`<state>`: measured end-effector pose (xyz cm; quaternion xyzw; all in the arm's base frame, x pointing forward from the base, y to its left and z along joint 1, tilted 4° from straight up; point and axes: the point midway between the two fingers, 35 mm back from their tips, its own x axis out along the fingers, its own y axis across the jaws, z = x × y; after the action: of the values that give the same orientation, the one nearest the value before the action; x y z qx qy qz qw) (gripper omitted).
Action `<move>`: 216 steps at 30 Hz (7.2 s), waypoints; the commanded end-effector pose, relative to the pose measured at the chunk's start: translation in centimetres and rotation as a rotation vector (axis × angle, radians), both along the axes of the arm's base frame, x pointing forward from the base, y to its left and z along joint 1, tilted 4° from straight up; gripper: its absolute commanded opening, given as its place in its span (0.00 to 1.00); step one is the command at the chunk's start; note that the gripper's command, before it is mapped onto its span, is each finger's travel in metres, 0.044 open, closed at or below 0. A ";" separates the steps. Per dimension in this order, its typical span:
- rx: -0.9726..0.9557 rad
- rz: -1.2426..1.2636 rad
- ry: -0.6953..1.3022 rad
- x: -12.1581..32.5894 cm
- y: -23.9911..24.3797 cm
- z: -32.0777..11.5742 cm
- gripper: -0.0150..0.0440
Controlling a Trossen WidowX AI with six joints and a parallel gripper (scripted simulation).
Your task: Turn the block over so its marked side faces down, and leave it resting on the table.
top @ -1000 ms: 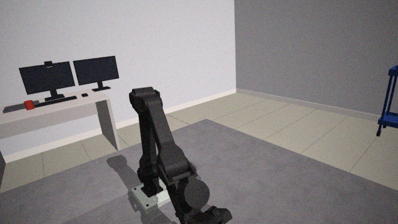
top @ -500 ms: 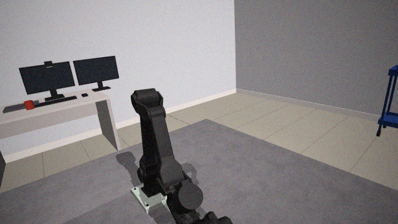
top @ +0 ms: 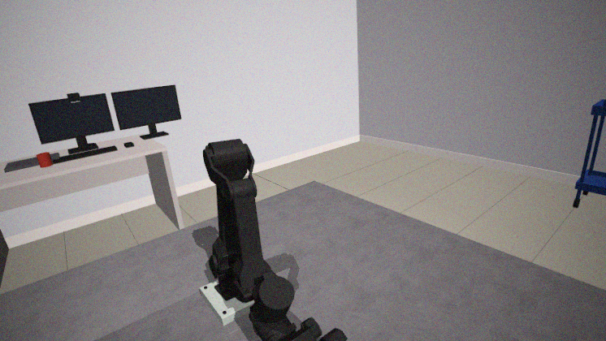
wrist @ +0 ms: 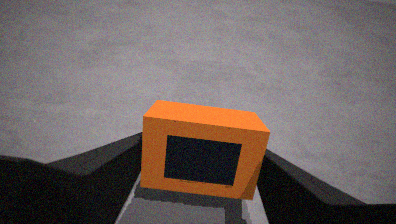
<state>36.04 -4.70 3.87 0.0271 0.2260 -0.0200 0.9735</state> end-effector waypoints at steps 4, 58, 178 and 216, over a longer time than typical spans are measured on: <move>0.005 0.002 -0.074 -1.3 0.4 -0.2 0.25; 0.003 0.001 -0.110 -1.4 0.4 0.1 1.00; 0.057 0.056 1.043 0.5 0.2 1.9 1.00; 0.057 0.056 1.043 0.3 0.0 4.8 0.25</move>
<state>36.40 -4.57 7.56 0.0355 0.6854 0.0027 0.7273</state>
